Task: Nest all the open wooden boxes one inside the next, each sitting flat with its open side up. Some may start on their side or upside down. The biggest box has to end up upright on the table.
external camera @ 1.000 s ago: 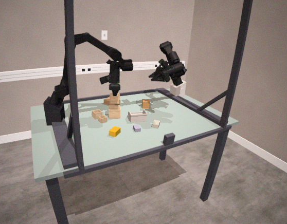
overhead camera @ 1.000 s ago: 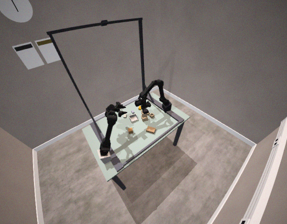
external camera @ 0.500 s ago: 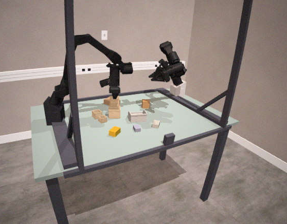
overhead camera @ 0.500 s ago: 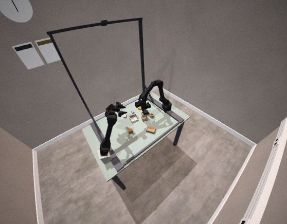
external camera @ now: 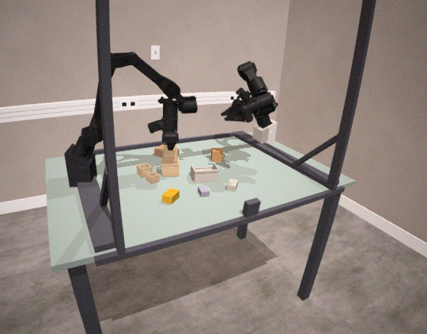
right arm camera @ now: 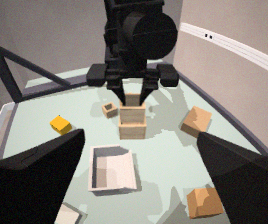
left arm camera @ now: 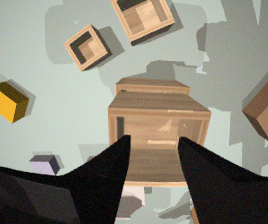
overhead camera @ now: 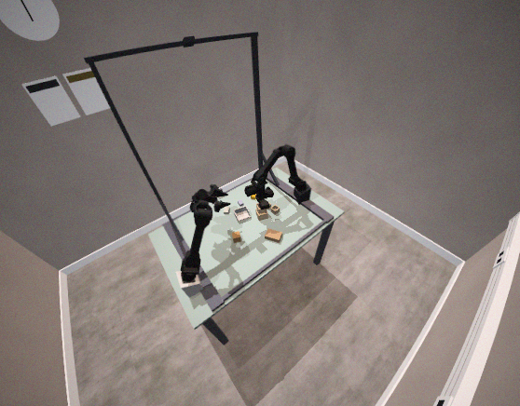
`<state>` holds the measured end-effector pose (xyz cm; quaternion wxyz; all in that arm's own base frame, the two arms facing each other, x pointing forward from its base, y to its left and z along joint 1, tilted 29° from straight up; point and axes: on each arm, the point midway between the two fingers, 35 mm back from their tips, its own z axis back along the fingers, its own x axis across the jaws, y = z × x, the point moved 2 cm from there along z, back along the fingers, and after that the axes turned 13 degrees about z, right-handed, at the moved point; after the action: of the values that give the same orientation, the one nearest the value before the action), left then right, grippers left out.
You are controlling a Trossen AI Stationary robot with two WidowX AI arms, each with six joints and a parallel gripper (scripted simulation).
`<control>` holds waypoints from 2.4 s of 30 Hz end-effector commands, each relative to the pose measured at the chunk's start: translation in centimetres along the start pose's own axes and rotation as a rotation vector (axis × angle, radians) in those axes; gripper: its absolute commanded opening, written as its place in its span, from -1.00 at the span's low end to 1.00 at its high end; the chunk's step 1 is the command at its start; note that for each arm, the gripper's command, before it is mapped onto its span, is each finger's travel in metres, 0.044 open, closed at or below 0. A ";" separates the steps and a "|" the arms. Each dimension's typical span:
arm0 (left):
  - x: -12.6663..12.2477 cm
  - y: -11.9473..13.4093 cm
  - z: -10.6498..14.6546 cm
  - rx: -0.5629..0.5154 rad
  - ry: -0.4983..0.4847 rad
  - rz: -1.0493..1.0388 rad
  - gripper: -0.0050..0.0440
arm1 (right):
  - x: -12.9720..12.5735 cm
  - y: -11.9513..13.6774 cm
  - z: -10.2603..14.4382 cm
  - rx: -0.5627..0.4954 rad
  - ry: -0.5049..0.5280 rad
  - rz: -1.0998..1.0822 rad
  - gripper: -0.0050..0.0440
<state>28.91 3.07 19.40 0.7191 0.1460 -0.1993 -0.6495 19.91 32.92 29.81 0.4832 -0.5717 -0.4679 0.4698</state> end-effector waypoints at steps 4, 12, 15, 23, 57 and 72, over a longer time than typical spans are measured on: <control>-0.1 0.0 -0.4 0.001 0.001 0.001 0.21 | -0.1 -0.7 0.0 -0.003 0.002 -0.023 0.84; 0.0 0.1 -0.8 0.000 0.001 0.002 0.21 | -0.1 -0.7 0.0 -0.003 0.002 -0.023 0.84; 0.0 0.1 -1.0 0.000 0.001 0.001 0.21 | -0.1 -0.7 0.0 -0.003 0.002 -0.023 0.84; 0.0 0.1 -1.8 0.000 0.001 0.002 0.21 | -0.1 -0.7 0.0 -0.003 0.002 -0.023 0.84; 0.0 0.2 -5.5 0.004 0.001 0.001 0.21 | -0.1 -0.7 0.0 -0.003 0.002 -0.023 0.84; 0.1 0.5 -5.3 0.019 0.000 -0.002 0.21 | -0.1 -0.7 0.0 -0.003 0.002 -0.023 0.84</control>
<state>31.82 2.81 14.50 0.7190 0.1465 -0.1997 -0.6494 19.91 32.92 29.81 0.4832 -0.5717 -0.4679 0.4698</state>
